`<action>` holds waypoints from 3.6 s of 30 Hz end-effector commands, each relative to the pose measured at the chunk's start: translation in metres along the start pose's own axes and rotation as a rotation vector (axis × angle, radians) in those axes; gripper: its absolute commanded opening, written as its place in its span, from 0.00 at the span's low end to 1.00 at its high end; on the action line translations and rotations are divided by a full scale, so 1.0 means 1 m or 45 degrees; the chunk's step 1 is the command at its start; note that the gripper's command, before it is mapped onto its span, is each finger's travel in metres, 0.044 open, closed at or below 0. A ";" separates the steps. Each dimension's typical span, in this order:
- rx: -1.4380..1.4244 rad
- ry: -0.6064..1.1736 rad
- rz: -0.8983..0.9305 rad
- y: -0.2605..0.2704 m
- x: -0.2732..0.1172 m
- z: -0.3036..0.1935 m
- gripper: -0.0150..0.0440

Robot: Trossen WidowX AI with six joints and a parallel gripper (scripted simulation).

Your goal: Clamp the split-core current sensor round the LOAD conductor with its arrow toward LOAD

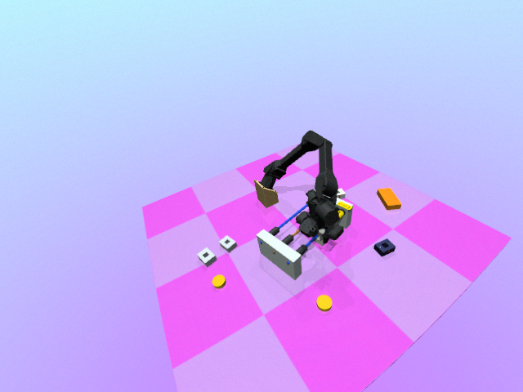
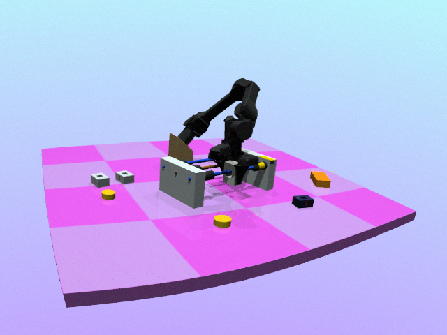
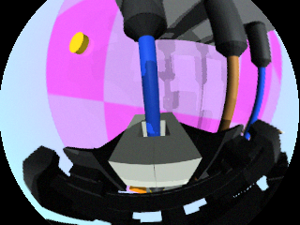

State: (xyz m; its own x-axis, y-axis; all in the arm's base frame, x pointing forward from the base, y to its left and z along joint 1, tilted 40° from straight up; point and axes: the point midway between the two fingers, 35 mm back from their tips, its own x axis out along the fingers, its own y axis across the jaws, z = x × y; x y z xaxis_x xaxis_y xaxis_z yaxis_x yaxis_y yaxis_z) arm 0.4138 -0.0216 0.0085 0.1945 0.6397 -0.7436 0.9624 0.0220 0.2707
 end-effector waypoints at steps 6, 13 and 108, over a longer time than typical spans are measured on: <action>-0.002 0.000 -0.001 0.000 0.000 0.000 0.85; -0.002 0.000 -0.001 0.000 0.000 0.000 1.00; -0.968 -0.996 0.275 -0.071 -0.126 -0.117 1.00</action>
State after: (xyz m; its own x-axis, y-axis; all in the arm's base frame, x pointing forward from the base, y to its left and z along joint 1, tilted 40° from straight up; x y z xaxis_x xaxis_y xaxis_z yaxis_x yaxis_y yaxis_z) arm 0.2989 -0.0149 0.1559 0.6732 0.0265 -0.7390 0.5772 0.6059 0.5475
